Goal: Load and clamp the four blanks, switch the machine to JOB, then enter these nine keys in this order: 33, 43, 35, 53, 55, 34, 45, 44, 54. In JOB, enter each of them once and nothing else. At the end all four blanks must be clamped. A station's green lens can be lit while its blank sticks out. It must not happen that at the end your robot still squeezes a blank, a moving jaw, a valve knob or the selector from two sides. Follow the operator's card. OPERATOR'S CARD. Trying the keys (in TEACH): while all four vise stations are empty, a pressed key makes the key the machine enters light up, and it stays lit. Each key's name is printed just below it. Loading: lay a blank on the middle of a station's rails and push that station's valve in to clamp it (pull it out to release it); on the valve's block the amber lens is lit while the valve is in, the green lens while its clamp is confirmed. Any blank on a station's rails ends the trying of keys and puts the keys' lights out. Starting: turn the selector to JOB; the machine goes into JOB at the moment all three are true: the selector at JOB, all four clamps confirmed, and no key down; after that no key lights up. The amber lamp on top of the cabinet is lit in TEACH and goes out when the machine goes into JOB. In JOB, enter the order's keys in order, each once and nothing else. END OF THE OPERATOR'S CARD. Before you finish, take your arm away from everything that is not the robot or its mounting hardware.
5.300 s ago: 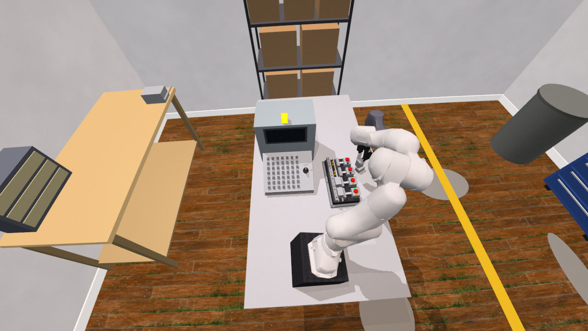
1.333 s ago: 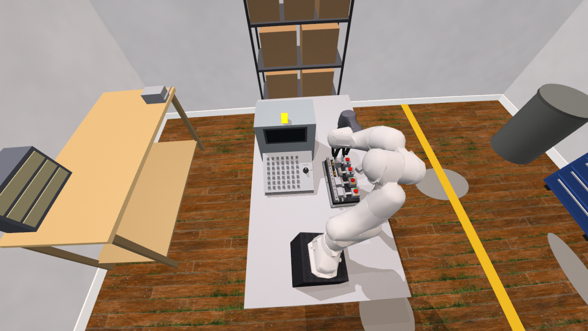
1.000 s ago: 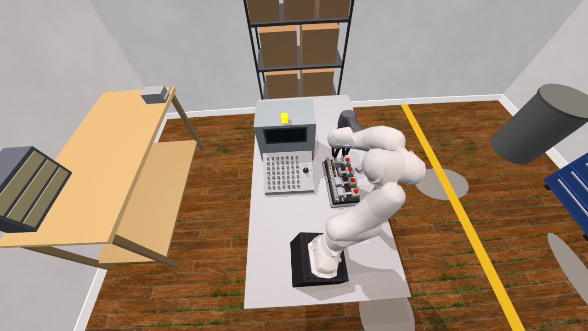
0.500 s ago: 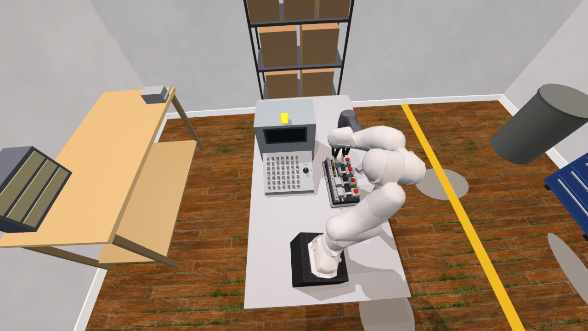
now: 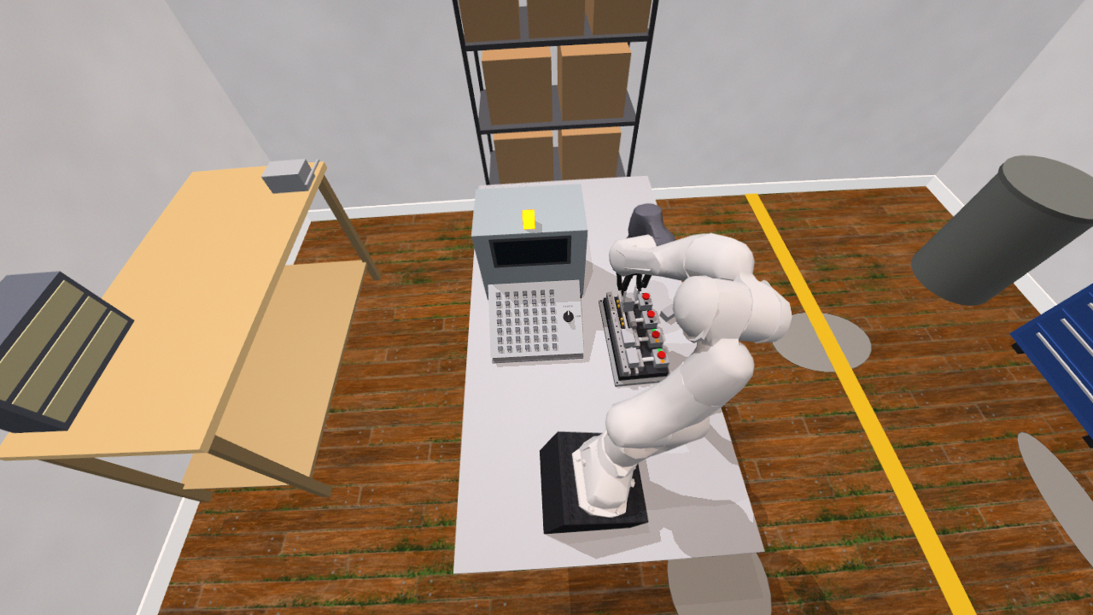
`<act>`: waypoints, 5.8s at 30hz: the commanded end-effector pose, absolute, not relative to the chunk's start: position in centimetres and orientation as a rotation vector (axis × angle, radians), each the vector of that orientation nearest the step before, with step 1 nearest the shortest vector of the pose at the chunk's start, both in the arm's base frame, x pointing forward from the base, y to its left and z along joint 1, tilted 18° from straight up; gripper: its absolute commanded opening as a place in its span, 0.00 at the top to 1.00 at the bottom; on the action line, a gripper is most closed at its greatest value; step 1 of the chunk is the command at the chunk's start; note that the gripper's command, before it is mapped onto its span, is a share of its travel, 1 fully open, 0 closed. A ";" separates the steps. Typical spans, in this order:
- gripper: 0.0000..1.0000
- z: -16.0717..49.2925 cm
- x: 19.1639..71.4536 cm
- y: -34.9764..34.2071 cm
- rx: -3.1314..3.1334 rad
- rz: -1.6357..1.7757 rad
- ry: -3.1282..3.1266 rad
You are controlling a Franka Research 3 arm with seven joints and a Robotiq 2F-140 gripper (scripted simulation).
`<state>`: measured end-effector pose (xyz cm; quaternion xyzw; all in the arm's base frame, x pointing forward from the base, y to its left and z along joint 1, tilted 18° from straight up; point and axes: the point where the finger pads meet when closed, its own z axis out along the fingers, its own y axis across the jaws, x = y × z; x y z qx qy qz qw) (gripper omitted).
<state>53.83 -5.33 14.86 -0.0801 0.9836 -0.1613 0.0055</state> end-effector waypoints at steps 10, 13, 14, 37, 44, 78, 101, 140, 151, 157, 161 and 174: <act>1.00 15.2 54.0 -5.2 -0.237 -0.501 3.075; 1.00 15.2 54.0 -5.2 -0.237 -0.501 3.075; 1.00 15.2 54.0 -5.2 -0.237 -0.501 3.075; 1.00 15.2 54.0 -5.2 -0.236 -0.501 3.075; 1.00 15.2 54.0 -5.2 -0.233 -0.501 3.075; 1.00 15.2 54.0 -5.2 -0.226 -0.500 3.075; 1.00 15.2 54.0 -5.2 -0.226 -0.500 3.075; 1.00 12.2 54.1 -6.2 -0.227 -0.500 3.075; 1.00 10.7 54.2 -6.7 -0.227 -0.500 3.075; 1.00 9.8 54.2 -7.0 -0.227 -0.500 3.075; 1.00 9.4 54.2 -7.1 -0.227 -0.500 3.075; 1.00 8.1 54.3 -7.5 -0.227 -0.500 3.075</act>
